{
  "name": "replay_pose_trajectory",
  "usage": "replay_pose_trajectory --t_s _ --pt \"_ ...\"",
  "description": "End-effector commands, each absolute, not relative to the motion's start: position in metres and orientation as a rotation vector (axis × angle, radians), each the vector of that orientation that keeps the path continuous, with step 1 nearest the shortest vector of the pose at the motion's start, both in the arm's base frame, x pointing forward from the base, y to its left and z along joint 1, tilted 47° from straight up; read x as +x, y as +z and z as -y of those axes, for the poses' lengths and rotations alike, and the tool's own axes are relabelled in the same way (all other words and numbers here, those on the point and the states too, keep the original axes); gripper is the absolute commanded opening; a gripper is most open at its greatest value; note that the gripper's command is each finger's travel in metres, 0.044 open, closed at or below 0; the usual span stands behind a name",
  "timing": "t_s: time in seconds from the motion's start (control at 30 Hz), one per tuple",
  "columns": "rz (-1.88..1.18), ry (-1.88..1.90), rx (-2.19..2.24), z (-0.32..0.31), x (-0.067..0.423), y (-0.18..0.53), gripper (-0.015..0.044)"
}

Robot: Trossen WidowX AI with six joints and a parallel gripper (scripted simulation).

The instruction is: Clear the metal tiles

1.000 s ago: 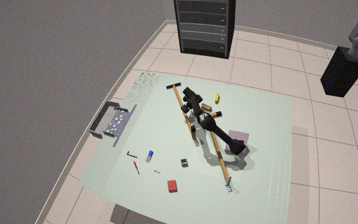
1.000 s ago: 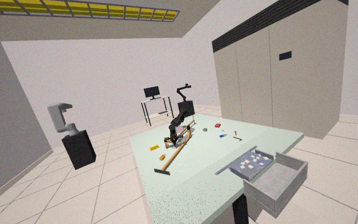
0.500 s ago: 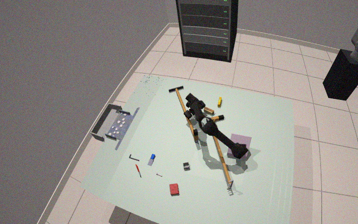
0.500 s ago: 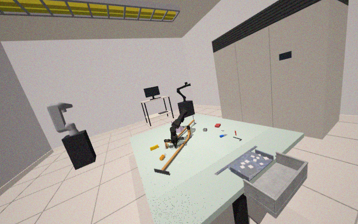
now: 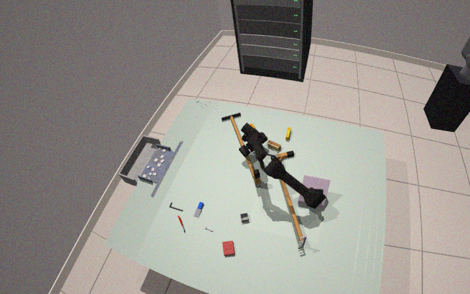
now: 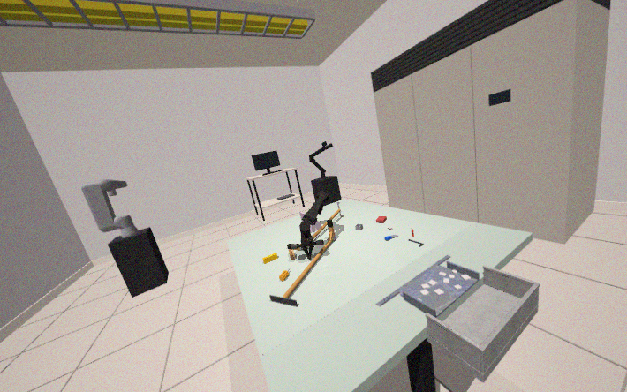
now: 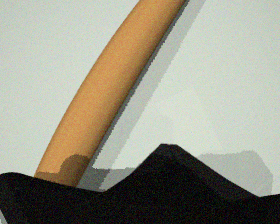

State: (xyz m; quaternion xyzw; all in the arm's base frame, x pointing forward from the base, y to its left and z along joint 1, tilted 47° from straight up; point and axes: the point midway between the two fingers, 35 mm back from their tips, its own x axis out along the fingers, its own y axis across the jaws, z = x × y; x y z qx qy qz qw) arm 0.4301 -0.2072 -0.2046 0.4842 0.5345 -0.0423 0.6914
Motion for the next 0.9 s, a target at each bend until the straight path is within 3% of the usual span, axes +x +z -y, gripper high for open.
replay_pose_trajectory --t_s 0.0,0.87 --pt "-1.193 -0.095 1.087 0.206 0.435 -0.203 0.0000" --pt "-1.193 -0.095 1.087 0.200 0.457 -0.193 0.0000"
